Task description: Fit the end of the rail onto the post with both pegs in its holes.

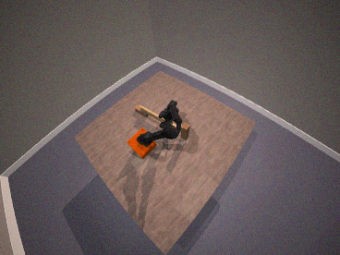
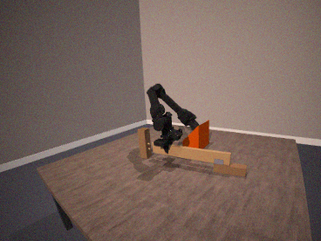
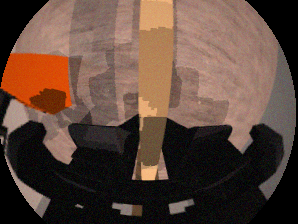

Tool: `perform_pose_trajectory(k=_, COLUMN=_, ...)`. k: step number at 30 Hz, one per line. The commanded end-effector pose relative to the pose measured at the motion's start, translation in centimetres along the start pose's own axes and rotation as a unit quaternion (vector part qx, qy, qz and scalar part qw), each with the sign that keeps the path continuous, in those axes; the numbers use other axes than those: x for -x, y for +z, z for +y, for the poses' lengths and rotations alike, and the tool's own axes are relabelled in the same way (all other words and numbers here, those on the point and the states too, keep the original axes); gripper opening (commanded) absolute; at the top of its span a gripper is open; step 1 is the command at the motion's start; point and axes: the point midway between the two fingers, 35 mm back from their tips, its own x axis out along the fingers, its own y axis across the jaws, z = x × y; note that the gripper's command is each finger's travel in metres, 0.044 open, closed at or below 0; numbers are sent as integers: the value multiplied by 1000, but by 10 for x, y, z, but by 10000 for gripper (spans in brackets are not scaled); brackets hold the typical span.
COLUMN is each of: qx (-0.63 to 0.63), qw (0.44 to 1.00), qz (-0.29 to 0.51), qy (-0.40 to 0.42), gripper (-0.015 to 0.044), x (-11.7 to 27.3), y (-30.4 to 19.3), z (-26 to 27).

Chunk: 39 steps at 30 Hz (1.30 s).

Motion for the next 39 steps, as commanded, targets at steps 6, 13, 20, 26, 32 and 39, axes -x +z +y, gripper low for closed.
perform_pose_trajectory(k=6, qx=0, qw=1000, qz=0, qy=-4, gripper=0, x=3, y=-4, z=-2)
perform_pose_trajectory(k=13, qx=0, qw=1000, qz=0, qy=-4, gripper=0, x=3, y=-6, z=-2)
perform_pose_trajectory(k=20, qx=0, qw=1000, qz=0, qy=-4, gripper=0, x=3, y=-8, z=-2)
perform_pose_trajectory(k=26, qx=0, qw=1000, qz=0, qy=-4, gripper=0, x=3, y=-10, z=-2)
perform_pose_trajectory(k=32, qx=0, qw=1000, qz=0, qy=-4, gripper=0, x=2, y=-12, z=-1)
perform_pose_trajectory(k=39, qx=0, qw=1000, qz=0, qy=-4, gripper=0, x=3, y=-15, z=-1)
